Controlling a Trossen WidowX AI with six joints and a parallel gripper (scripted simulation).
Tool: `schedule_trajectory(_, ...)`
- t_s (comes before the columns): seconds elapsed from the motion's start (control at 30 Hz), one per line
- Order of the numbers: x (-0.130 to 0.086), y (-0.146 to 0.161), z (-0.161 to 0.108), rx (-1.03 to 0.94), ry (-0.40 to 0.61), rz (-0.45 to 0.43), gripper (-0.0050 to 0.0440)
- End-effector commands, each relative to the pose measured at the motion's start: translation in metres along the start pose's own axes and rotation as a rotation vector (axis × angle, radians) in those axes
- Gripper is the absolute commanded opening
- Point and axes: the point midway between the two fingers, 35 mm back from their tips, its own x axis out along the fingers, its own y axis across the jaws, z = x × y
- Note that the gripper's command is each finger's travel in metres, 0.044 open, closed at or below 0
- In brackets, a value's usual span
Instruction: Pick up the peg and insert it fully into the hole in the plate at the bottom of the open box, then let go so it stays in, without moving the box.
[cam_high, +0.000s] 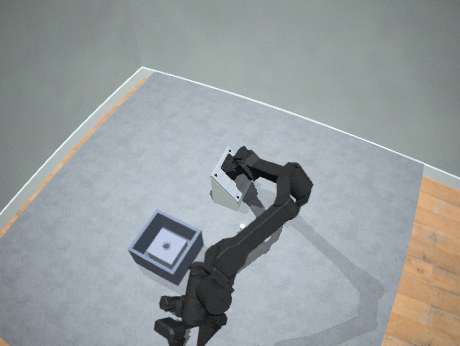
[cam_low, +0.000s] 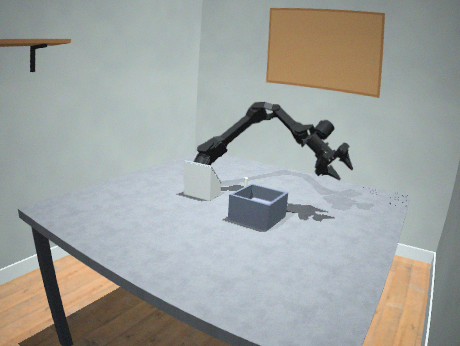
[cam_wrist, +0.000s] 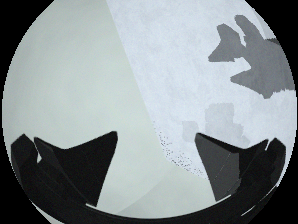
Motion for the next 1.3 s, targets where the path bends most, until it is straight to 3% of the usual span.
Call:
schedule_trajectory(0.0,0.0,0.0,0.0,0.0,0.0,0.0,0.04)
schedule_trajectory(0.53,0.0,0.0,0.0,0.0,0.0,0.0,0.04)
schedule_trajectory(0.57,-0.002,0.0,0.002,-0.009,-0.008,-0.002,0.0424)
schedule_trajectory(0.7,-0.038,-0.009,0.03,-0.171,-0.143,-0.06,0.044)
schedule_trajectory(0.87,-0.073,-0.025,0.055,-0.311,-0.243,-0.149,0.044)
schedule_trajectory(1.03,-0.112,-0.045,0.074,-0.436,-0.31,-0.255,0.044)
schedule_trajectory(1.1,-0.112,-0.045,0.074,-0.436,-0.31,-0.255,0.044)
schedule_trajectory(1.27,-0.156,-0.077,0.093,-0.575,-0.346,-0.415,0.044)
